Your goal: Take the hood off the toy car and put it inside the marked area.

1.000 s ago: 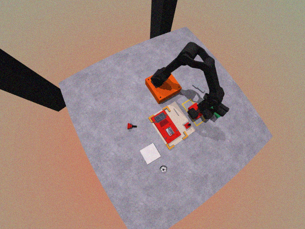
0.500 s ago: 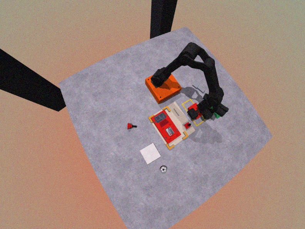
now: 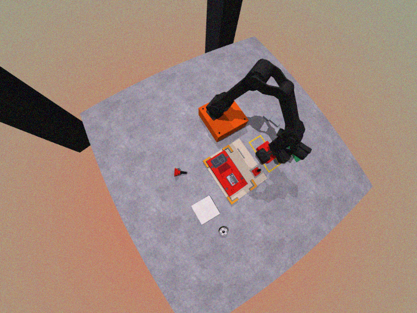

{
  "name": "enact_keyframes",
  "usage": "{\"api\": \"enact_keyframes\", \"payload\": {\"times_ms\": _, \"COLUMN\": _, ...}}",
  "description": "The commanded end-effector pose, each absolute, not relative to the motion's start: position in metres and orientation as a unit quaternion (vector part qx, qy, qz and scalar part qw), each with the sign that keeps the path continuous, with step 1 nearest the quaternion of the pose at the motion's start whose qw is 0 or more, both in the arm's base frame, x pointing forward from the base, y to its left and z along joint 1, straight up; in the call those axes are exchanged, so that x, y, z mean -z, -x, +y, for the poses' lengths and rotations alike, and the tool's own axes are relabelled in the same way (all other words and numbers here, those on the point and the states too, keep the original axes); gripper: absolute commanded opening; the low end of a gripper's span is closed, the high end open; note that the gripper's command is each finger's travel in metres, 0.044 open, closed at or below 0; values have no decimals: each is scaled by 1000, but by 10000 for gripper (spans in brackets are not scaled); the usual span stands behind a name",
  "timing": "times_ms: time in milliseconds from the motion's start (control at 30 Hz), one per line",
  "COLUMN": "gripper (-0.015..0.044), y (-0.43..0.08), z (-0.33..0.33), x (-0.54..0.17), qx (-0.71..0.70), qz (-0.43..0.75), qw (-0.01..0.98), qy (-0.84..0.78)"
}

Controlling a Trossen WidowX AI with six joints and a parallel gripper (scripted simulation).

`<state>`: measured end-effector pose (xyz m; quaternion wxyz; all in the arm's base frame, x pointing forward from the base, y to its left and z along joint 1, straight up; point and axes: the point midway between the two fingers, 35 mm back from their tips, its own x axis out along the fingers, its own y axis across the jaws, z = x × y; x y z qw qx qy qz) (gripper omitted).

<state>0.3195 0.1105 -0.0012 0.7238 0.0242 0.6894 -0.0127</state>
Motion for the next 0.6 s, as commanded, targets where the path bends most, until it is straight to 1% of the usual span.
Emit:
{"api": "enact_keyframes", "payload": {"times_ms": 0, "gripper": 0, "y": -318, "z": 109, "x": 6, "qx": 17, "qz": 692, "qw": 721, "qy": -24}}
{"api": "enact_keyframes", "payload": {"times_ms": 567, "gripper": 0, "y": -318, "z": 109, "x": 14, "qx": 17, "qz": 692, "qw": 721, "qy": -24}}
